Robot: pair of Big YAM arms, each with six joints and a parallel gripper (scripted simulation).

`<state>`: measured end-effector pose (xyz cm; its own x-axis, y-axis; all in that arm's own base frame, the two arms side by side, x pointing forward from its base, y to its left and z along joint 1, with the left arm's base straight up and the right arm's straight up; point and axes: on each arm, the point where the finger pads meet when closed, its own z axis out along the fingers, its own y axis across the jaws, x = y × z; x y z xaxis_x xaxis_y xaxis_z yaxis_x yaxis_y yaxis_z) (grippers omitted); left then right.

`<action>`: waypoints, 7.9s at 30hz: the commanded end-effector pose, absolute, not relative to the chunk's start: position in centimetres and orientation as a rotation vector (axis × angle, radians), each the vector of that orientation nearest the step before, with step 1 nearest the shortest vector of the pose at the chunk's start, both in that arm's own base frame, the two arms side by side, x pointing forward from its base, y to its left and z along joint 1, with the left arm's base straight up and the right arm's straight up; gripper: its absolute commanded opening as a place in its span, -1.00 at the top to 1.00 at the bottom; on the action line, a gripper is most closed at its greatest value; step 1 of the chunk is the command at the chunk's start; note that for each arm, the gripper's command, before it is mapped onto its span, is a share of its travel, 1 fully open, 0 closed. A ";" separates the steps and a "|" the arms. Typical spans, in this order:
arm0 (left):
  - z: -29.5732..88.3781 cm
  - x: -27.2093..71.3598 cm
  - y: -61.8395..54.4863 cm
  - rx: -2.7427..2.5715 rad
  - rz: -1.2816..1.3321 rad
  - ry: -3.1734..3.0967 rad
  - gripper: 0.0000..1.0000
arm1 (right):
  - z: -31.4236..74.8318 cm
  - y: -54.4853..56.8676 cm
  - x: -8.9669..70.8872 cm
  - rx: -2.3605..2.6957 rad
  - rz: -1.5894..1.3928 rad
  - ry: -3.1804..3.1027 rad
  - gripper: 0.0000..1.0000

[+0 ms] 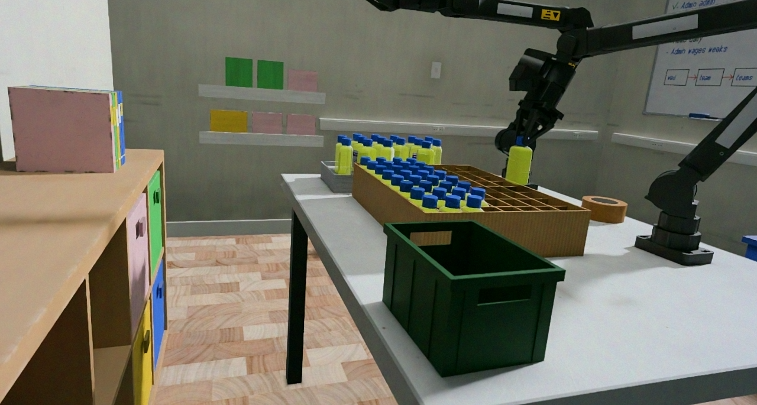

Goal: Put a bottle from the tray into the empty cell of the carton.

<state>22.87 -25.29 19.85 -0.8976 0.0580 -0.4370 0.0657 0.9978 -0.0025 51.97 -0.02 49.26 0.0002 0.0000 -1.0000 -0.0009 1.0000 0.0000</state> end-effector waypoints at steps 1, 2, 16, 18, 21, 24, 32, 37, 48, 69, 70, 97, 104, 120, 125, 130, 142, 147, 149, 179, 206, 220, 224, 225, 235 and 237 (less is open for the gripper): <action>20.6 23.1 -24.6 0.063 -0.042 2.673 0.42 | 50.2 -0.7 51.2 0.021 0.000 1.546 0.15; 21.0 23.2 -24.8 0.061 -0.053 2.668 0.42 | 50.2 -0.7 51.2 0.021 0.000 1.546 0.15; 23.6 25.9 -27.0 0.078 -0.076 2.652 0.42 | 50.2 -0.7 51.2 0.021 0.000 1.546 0.15; 23.9 26.3 -27.1 0.082 -0.075 2.652 0.42 | 50.2 -0.7 51.2 0.021 0.000 1.546 0.15; 24.7 27.7 -27.5 0.084 -0.086 2.641 0.42 | 50.2 -0.7 51.2 0.021 0.000 1.546 0.15; 25.3 29.2 -27.4 0.093 -0.076 2.643 0.42 | 50.2 -0.7 51.2 0.021 0.000 1.546 0.15; 27.2 33.9 -25.1 0.106 -0.068 2.625 0.42 | 50.2 -0.7 51.2 0.021 0.000 1.546 0.15; 27.3 36.1 -23.4 0.134 -0.059 2.632 0.42 | 50.2 -0.7 51.2 0.021 0.000 1.546 0.15; 28.8 42.0 -15.2 0.149 -0.046 2.615 0.42 | 50.2 -0.7 51.2 0.021 0.000 1.546 0.15; 21.9 43.1 -8.1 0.082 -0.031 2.671 0.42 | 50.2 -0.7 51.2 0.021 0.000 1.546 0.15; 21.7 43.1 -8.1 0.082 -0.032 2.667 0.42 | 50.2 -0.7 51.2 0.021 0.000 1.546 0.15; 20.8 41.8 -7.8 0.087 -0.029 2.643 0.42 | 50.2 -0.7 51.2 0.021 0.000 1.546 0.15; 22.6 42.7 -8.0 0.083 -0.035 2.616 0.42 | 50.2 -0.7 51.2 0.021 0.000 1.546 0.15; 18.9 42.0 -7.7 0.080 -0.031 2.642 0.42 | 50.2 -0.7 51.2 0.021 0.000 1.546 0.15; 16.4 42.3 -7.7 0.083 -0.022 2.687 0.42 | 50.2 -0.7 51.2 0.021 0.000 1.546 0.15; 15.9 42.5 -7.6 0.079 -0.022 2.684 0.42 | 50.2 -0.7 51.2 0.021 0.000 1.546 0.15; 14.6 42.3 -7.4 0.075 -0.021 2.682 0.42 | 50.2 -0.7 51.2 0.021 0.000 1.546 0.15; 13.7 42.3 -7.3 0.073 -0.019 2.688 0.42 | 50.2 -0.7 51.2 0.021 0.000 1.546 0.15; 14.1 42.9 -7.3 0.070 -0.022 2.675 0.42 | 50.2 -0.7 51.2 0.021 0.000 1.546 0.15; 10.4 42.4 -7.1 0.072 -0.017 2.676 0.42 | 50.2 -0.7 51.2 0.021 0.000 1.546 0.15; 13.1 44.8 -7.6 0.070 -0.033 2.598 0.15 | 50.2 -0.7 51.2 0.021 0.000 1.546 0.15; 14.8 45.0 -7.6 0.068 -0.036 2.583 0.15 | 50.2 -0.7 51.2 0.021 0.000 1.546 0.15; 15.3 44.9 -7.6 0.069 -0.036 2.586 0.15 | 50.2 -0.7 51.2 0.021 0.000 1.546 0.15; 15.0 44.9 -7.6 0.069 -0.034 2.596 0.15 | 50.2 -0.7 51.2 0.021 0.000 1.546 0.15; 18.4 45.0 -7.6 0.069 -0.035 2.591 0.15 | 50.2 -0.7 51.2 0.021 0.000 1.546 0.15; 18.4 45.0 -7.6 0.069 -0.035 2.591 0.15 | 50.2 -0.7 51.2 0.021 0.000 1.546 0.15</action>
<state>42.29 -7.61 14.30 -0.8894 0.0569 -0.4536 0.0649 0.9979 -0.0019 51.97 -0.02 49.26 0.0002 0.0000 -1.0000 -0.0009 1.0000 0.0000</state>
